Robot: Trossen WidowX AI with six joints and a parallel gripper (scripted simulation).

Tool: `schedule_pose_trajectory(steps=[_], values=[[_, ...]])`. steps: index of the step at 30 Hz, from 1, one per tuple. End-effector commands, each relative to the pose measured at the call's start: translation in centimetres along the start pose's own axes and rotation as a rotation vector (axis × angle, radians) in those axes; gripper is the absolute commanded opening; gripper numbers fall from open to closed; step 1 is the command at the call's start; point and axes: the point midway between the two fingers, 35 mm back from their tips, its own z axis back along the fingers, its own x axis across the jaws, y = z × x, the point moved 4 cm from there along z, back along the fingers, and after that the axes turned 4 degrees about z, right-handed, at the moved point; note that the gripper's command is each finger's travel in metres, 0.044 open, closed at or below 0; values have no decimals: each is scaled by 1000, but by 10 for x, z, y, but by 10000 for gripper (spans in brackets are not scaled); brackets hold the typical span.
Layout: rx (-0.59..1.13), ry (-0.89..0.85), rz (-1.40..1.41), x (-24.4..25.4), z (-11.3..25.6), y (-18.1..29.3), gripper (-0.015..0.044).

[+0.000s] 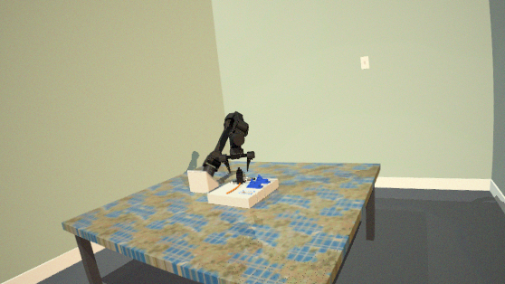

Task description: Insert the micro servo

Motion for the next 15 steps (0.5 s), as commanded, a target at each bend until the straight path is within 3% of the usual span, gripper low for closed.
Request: schedule_pose_trajectory(steps=[1,8,15], values=[[-1,-4,-4,0,-6,0,440],[0,-4,-4,0,-15,0,440],[0,-4,-4,0,-15,0,256]])
